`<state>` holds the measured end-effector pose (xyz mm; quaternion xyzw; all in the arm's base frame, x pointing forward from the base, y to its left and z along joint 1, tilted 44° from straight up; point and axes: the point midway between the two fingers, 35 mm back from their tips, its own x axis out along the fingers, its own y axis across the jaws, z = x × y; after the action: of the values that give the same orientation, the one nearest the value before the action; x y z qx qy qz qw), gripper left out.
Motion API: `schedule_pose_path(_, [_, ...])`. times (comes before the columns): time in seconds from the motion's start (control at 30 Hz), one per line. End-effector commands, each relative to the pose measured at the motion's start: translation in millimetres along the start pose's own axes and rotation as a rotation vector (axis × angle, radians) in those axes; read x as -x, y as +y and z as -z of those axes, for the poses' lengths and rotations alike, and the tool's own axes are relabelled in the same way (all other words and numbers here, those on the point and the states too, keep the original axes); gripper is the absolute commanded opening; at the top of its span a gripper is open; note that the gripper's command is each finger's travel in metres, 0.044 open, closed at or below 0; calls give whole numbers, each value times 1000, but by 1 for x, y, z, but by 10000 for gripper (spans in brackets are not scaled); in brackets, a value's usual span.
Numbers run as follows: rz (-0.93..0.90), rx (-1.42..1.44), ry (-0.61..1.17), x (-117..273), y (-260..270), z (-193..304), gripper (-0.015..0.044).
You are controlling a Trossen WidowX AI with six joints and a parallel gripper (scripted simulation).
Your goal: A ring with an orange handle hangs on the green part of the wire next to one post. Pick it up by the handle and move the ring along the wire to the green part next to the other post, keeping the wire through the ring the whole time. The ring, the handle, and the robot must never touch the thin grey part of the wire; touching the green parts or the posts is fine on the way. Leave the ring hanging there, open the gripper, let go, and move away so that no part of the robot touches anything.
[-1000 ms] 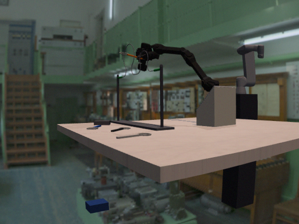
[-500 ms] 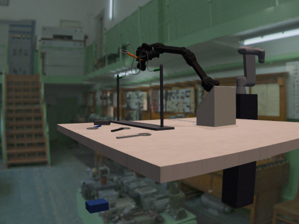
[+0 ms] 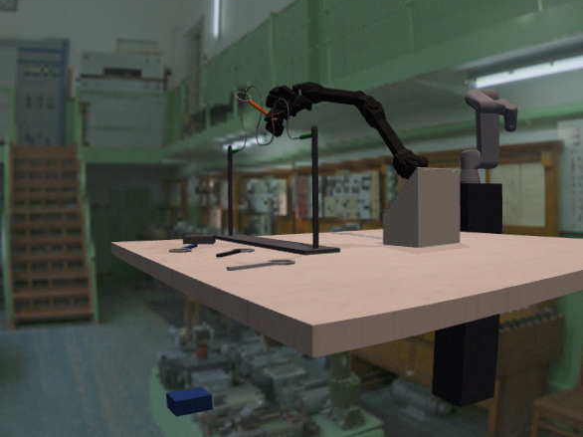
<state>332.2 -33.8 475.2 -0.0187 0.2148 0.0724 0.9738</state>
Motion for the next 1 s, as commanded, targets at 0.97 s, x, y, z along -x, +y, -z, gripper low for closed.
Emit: schedule_pose_path(0.97, [232, 352, -39, 1, -11, -1, -150])
